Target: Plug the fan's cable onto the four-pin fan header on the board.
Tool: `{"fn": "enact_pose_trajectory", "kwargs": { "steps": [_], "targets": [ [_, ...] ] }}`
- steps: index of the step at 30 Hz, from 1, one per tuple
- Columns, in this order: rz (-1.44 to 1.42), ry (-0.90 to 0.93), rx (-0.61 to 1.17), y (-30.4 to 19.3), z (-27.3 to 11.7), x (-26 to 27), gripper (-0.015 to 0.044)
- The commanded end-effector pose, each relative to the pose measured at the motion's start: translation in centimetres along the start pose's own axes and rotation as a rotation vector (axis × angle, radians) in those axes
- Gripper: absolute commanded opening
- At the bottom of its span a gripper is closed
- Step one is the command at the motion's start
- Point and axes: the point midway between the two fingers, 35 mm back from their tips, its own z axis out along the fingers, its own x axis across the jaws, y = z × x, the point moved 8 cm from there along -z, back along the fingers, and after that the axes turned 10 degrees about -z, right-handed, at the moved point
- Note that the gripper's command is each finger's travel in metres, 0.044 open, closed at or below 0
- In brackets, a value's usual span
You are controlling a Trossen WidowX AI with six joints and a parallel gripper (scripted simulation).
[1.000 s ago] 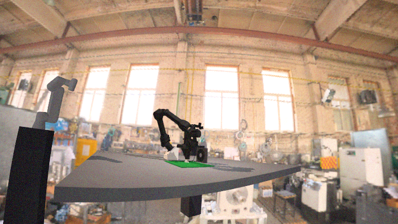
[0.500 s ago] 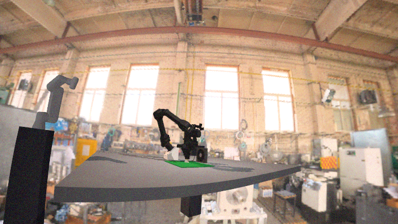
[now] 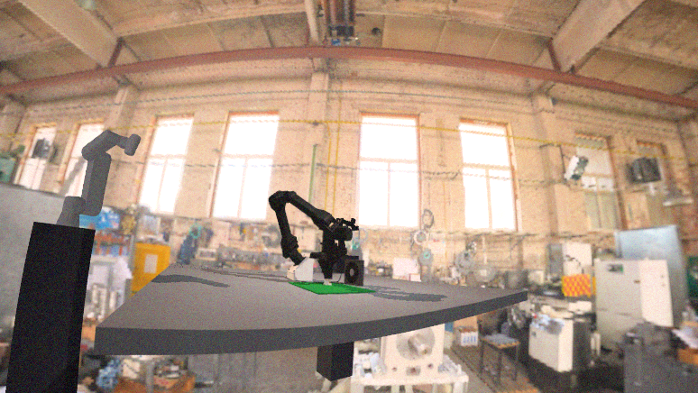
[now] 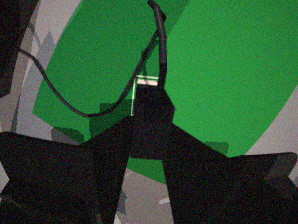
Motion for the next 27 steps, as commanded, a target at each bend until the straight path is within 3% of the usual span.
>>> {"fn": "enact_pose_trajectory", "kwargs": {
  "steps": [1, 27],
  "targets": [
    [-0.010, -0.001, -0.001, -0.15, -0.09, 0.01, 0.0000],
    [-0.021, -0.001, -0.001, -0.43, 0.24, 0.14, 0.0000]
  ]
}}
